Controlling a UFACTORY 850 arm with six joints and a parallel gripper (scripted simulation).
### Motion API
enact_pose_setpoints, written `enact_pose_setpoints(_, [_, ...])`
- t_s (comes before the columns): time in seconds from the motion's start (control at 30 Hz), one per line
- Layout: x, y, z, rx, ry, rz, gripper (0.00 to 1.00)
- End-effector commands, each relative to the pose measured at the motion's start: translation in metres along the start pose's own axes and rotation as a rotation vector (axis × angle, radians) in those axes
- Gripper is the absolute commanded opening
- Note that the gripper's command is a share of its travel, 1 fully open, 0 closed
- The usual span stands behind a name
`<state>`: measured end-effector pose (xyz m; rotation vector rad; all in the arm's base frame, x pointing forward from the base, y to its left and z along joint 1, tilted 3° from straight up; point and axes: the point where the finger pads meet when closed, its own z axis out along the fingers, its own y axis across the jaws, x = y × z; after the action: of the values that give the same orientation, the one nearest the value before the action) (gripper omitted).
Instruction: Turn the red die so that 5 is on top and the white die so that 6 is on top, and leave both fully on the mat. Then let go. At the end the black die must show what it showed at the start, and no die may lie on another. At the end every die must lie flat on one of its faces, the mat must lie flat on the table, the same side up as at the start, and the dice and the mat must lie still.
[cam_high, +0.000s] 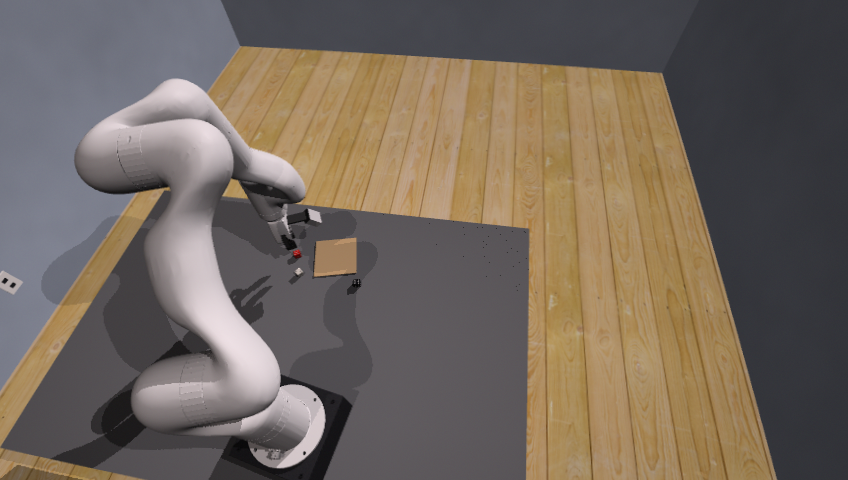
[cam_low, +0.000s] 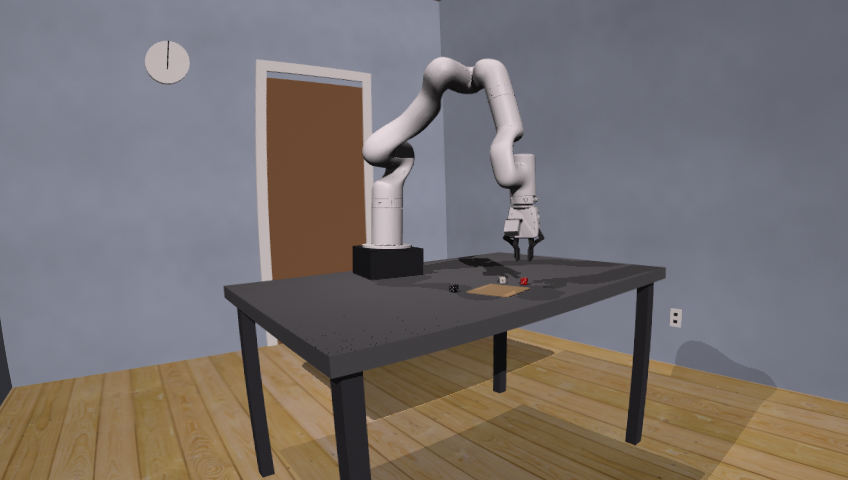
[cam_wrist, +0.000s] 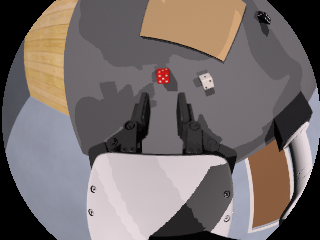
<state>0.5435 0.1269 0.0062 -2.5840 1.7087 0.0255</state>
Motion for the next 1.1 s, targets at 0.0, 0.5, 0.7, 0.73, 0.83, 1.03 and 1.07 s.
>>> enact_pose_setpoints(0.0, [0.0002, -0.0009, -0.0008, 0.002, 0.001, 0.000, 0.36])
enact_pose_setpoints(0.5, [0.0002, -0.0009, -0.0008, 0.002, 0.001, 0.000, 0.36])
enact_pose_setpoints(0.7, [0.0002, -0.0009, -0.0005, 0.002, 0.001, 0.000, 0.36])
enact_pose_setpoints(0.73, [0.0002, -0.0009, -0.0003, 0.002, 0.001, 0.000, 0.36])
enact_pose_setpoints(0.83, [0.0002, -0.0010, 0.0006, 0.002, 0.001, 0.000, 0.36])
enact_pose_setpoints(1.03, [0.0001, -0.0010, 0.0029, 0.001, 0.001, 0.000, 0.36])
enact_pose_setpoints(1.07, [0.0001, -0.0010, 0.0037, 0.001, 0.002, 0.000, 0.36])
